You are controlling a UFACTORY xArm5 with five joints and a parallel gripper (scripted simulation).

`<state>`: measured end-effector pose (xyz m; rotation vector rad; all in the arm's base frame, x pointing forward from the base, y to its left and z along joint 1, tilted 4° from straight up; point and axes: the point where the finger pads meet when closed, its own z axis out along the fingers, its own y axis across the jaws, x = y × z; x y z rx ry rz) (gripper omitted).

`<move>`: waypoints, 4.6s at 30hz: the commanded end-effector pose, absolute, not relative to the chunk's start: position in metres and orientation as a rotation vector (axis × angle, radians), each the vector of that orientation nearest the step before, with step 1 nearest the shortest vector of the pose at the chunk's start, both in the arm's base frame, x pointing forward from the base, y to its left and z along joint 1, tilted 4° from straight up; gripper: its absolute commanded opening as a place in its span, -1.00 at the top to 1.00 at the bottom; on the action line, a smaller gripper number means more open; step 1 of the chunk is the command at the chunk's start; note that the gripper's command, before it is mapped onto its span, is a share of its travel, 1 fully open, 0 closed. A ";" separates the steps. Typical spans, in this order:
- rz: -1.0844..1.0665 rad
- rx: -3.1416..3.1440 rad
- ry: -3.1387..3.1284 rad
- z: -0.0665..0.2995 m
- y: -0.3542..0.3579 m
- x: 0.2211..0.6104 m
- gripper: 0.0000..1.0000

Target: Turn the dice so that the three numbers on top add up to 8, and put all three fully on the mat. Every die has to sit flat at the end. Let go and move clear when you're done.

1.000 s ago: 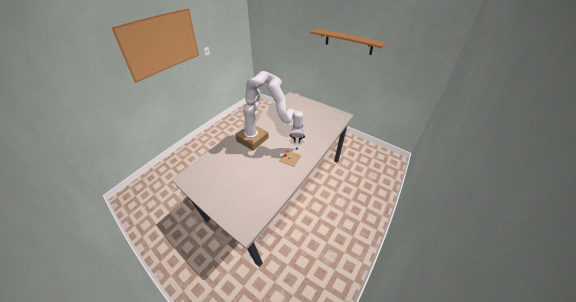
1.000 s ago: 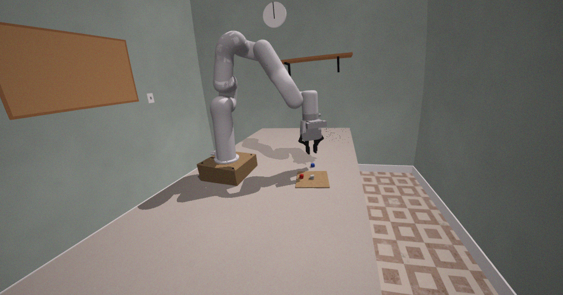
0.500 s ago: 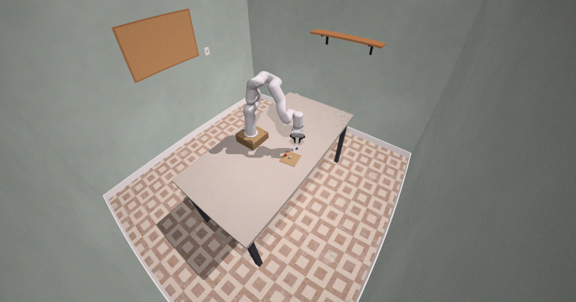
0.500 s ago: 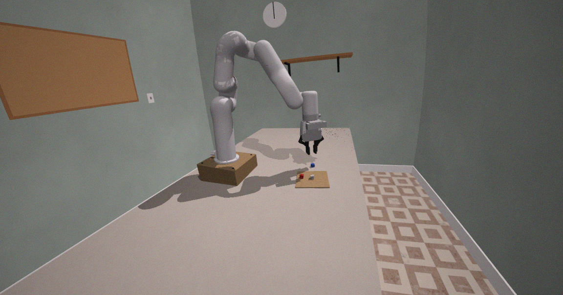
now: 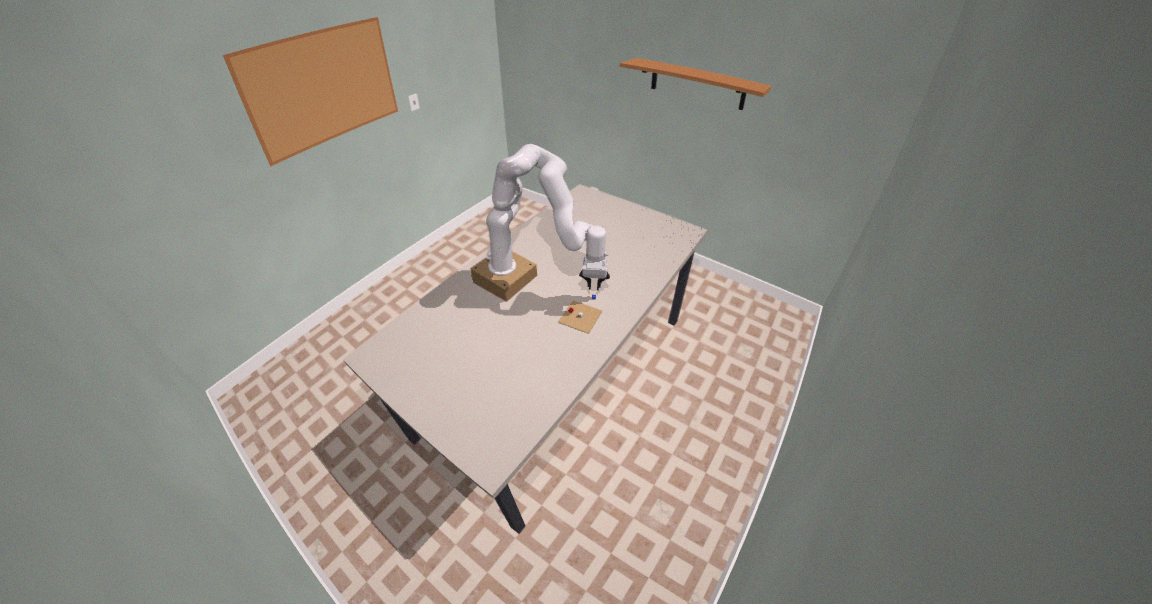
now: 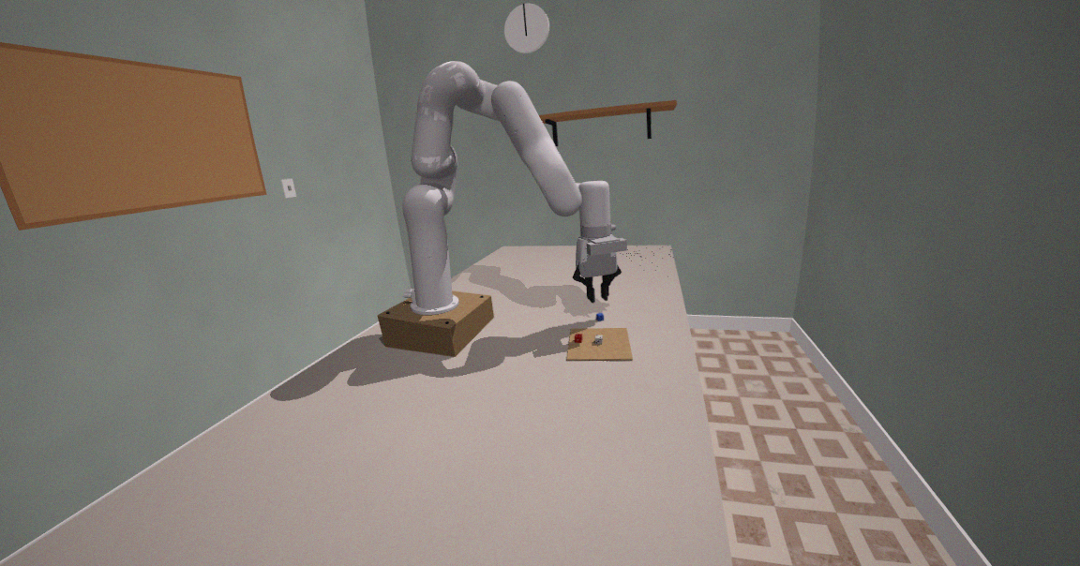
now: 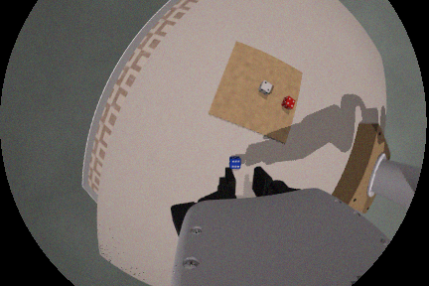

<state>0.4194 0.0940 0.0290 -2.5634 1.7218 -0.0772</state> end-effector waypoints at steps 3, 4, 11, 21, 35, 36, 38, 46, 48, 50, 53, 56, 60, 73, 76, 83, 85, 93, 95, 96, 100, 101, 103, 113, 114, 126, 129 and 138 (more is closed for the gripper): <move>-0.081 -2.561 1.720 0.022 0.094 0.422 0.38; -0.081 -2.561 1.720 0.020 0.095 0.422 0.38; -0.081 -2.561 1.720 0.009 0.095 0.423 0.38; -0.081 -2.561 1.720 0.001 0.095 0.423 0.38; -0.081 -2.561 1.720 -0.004 0.095 0.424 0.38; -0.081 -2.561 1.720 -0.004 0.095 0.424 0.38; -0.081 -2.561 1.720 -0.004 0.095 0.424 0.38; -0.081 -2.561 1.720 -0.004 0.095 0.424 0.38; -0.081 -2.561 1.720 -0.004 0.095 0.424 0.38; -0.081 -2.561 1.720 -0.004 0.095 0.424 0.38; -0.081 -2.561 1.720 -0.004 0.095 0.424 0.38; -0.081 -2.561 1.720 -0.004 0.095 0.424 0.38; -0.081 -2.561 1.720 -0.004 0.095 0.424 0.38; -0.081 -2.561 1.720 -0.004 0.095 0.424 0.38; -0.081 -2.561 1.720 -0.004 0.095 0.424 0.38; -0.081 -2.561 1.720 -0.004 0.095 0.425 0.38; -0.081 -2.561 1.720 -0.004 0.095 0.425 0.38; -0.081 -2.561 1.720 -0.004 0.095 0.425 0.38; -0.081 -2.561 1.720 -0.004 0.095 0.425 0.38; -0.081 -2.561 1.720 -0.004 0.095 0.425 0.38; -0.081 -2.561 1.720 -0.004 0.095 0.425 0.38; -0.081 -2.561 1.720 -0.004 0.095 0.425 0.38; -0.081 -2.561 1.720 -0.004 0.095 0.425 0.38; -0.081 -2.561 1.720 -0.004 0.095 0.425 0.38; -0.081 -2.561 1.720 -0.004 0.095 0.425 0.38; -0.081 -2.561 1.720 -0.004 0.095 0.425 0.38; -0.081 -2.561 1.720 -0.005 0.095 0.425 0.38; -0.081 -2.561 1.720 -0.012 0.096 0.426 0.38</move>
